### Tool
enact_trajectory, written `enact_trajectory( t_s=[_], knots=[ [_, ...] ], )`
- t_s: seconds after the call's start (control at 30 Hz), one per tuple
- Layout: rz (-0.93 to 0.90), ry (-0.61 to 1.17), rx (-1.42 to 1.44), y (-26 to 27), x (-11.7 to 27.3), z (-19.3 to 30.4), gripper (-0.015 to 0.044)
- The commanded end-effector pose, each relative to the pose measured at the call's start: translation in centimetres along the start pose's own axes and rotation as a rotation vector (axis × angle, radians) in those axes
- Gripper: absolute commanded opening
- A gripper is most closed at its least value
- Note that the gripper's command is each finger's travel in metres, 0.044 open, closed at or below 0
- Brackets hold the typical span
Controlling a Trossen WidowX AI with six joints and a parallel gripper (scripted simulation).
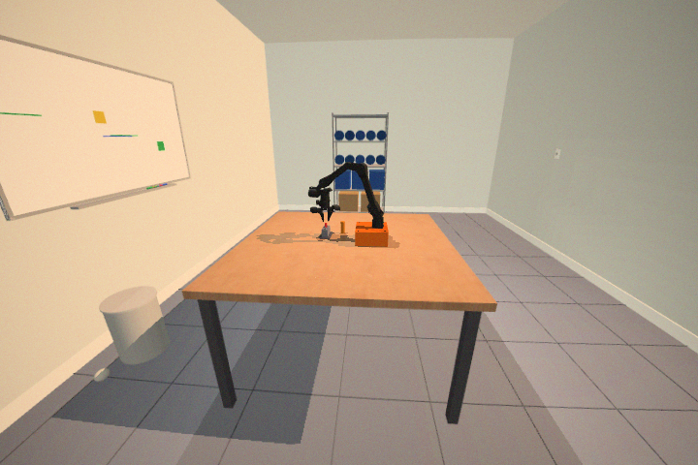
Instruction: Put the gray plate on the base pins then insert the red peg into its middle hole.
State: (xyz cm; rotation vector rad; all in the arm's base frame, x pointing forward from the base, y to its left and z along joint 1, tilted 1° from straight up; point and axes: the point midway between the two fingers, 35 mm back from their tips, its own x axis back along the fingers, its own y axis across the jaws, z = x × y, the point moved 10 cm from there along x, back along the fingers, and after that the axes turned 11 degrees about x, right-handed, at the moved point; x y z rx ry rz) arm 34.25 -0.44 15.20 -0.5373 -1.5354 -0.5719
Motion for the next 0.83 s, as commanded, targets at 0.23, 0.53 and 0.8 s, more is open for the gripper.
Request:
enact_trajectory(
  t_s=[0.23, 0.53, 0.8],
  knots=[
    [0.000, 0.004, 0.001, -0.1, 0.6, 0.0, 0.0150],
    [0.000, 0.004, 0.001, -0.1, 1.0, -0.1, 0.0150],
    [0.000, 0.004, 0.001, -0.2, 1.3, -0.1, 0.0150]
  ],
)
